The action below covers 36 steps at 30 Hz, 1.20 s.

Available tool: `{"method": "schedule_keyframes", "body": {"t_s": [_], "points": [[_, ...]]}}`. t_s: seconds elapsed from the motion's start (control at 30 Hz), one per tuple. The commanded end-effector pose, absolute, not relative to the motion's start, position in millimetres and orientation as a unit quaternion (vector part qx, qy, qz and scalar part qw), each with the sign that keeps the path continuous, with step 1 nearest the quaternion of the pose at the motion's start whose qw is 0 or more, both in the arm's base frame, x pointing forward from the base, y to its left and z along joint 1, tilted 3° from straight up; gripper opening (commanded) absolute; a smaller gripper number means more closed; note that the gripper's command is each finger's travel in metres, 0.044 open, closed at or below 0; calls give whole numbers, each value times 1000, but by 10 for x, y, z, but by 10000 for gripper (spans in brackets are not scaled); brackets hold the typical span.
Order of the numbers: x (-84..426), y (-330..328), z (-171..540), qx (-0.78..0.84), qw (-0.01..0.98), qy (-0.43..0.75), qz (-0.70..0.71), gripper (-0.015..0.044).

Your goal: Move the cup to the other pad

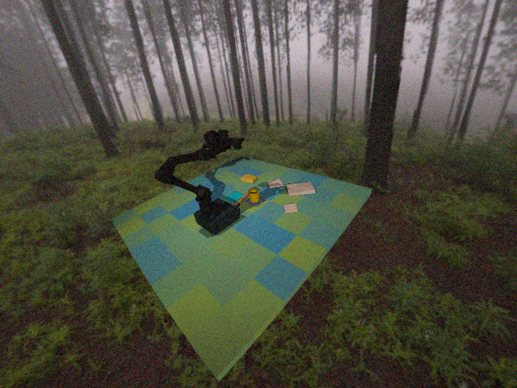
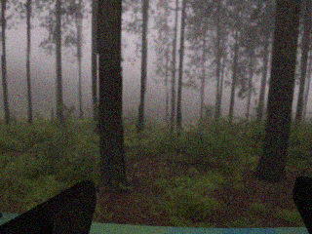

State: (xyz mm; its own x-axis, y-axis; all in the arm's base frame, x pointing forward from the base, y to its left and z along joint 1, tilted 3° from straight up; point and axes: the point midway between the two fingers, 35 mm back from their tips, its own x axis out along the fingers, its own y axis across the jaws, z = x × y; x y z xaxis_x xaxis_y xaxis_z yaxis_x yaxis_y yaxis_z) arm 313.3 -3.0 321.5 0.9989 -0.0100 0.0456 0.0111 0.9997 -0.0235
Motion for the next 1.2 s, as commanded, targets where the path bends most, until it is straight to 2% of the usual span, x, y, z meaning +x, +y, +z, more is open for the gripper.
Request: {"method": "schedule_keyframes", "body": {"t_s": [0.0,0.13,0.27,0.47,0.63,1.17], "points": [[3150,-37,3189,-19,1000,-16,-6,374],[3418,-184,2641,-157,979,128,-5,269],[3538,-370,1962,-298,907,292,51,167],[3344,-615,1057,-431,730,476,234,167],[2967,-738,538,-452,564,535,436,167],[2855,-830,457,-449,542,537,465,167]]}}
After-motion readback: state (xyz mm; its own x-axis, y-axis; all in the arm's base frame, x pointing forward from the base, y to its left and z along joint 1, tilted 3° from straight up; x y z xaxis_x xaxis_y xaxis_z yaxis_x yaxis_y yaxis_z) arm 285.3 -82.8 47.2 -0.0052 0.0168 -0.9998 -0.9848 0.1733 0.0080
